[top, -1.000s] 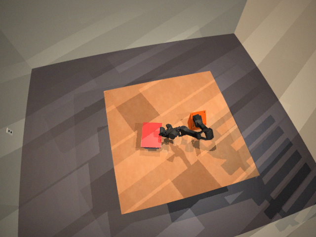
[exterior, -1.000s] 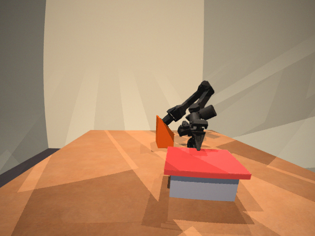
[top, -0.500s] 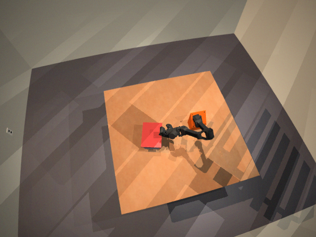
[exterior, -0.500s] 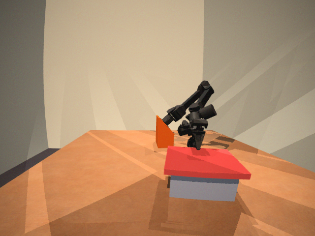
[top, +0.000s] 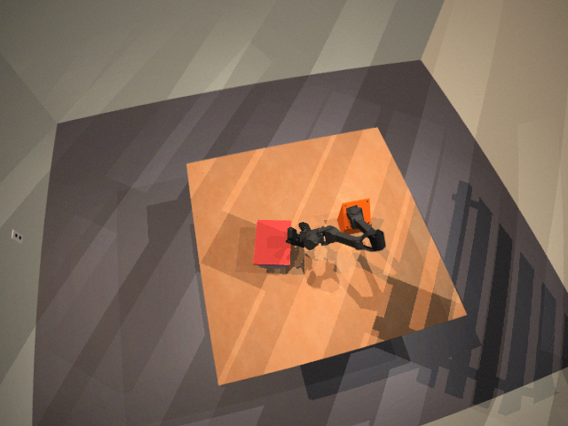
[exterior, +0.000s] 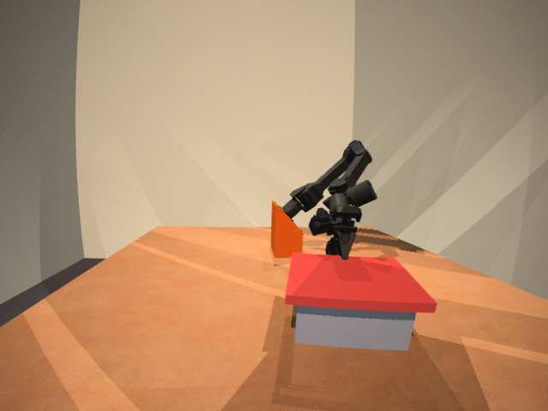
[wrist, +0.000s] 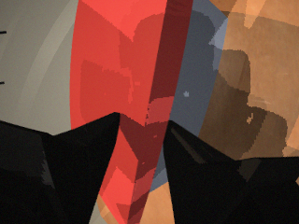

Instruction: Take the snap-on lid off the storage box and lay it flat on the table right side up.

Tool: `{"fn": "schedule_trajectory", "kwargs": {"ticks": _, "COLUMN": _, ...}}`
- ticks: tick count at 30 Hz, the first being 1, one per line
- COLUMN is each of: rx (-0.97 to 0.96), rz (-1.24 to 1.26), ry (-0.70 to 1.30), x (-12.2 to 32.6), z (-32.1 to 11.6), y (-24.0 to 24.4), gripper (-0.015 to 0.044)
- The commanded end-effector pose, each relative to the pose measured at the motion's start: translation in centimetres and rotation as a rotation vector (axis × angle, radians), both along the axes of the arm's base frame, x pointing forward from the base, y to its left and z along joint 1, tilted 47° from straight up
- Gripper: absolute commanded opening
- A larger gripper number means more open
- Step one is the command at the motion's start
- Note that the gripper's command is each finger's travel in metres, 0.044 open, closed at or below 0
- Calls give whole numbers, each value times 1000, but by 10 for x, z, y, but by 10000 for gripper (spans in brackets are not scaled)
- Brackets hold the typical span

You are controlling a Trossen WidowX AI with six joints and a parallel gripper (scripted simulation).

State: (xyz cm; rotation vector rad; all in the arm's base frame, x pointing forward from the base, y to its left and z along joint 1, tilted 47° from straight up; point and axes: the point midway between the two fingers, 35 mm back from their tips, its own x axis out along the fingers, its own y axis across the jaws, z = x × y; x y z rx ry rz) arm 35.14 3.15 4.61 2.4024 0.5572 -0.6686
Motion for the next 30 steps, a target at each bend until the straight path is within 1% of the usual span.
{"fn": "schedule_trajectory", "kwargs": {"ticks": 1, "rx": -3, "rz": 3, "ry": -1, "x": 0, "z": 1, "y": -1, "gripper": 0}}
{"fn": "schedule_trajectory", "kwargs": {"ticks": 30, "rx": -4, "rz": 3, "ry": -1, "x": -1, "z": 4, "y": -6, "gripper": 0}}
